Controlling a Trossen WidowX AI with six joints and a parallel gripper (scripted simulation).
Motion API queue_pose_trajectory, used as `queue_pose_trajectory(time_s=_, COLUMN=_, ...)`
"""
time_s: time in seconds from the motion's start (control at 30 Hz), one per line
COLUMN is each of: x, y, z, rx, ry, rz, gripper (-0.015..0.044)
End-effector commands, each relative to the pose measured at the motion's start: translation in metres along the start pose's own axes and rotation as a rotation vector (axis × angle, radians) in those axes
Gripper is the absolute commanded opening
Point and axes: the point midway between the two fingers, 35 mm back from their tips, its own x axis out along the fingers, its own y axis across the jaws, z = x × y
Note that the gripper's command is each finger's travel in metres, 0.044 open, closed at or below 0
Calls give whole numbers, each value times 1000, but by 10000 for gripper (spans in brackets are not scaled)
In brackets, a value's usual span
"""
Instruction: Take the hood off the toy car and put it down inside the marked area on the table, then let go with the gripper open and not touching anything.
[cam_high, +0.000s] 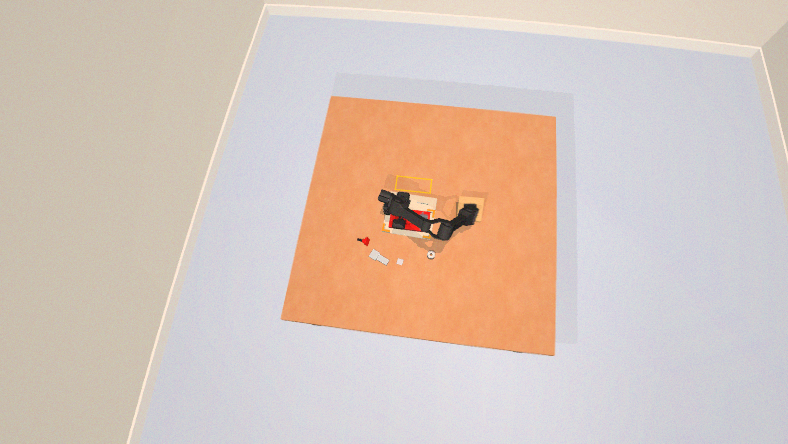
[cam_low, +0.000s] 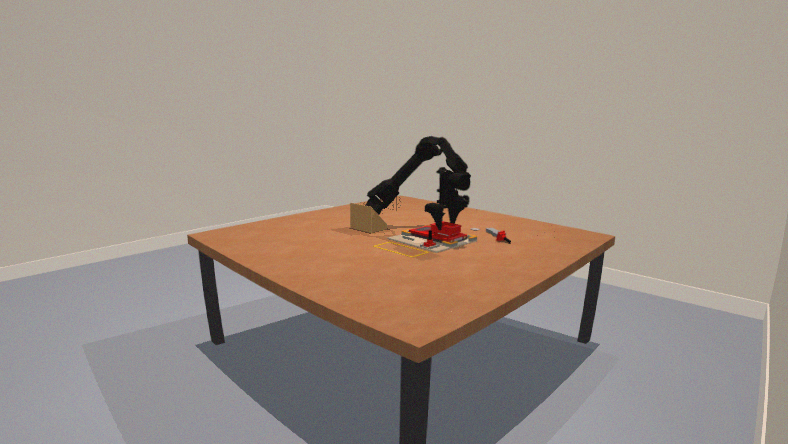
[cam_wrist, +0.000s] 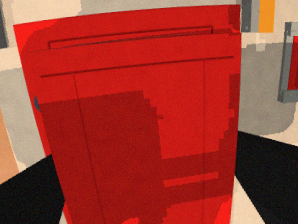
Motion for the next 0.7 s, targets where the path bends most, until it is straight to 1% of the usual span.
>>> queue_pose_trajectory(time_s=0.0, x=-4, y=0, z=1, rx=-6, ry=-2, rz=-5, gripper=0)
queue_pose_trajectory(time_s=0.67, x=-17, y=0, z=1, rx=-5, ry=-1, rz=-5, gripper=0)
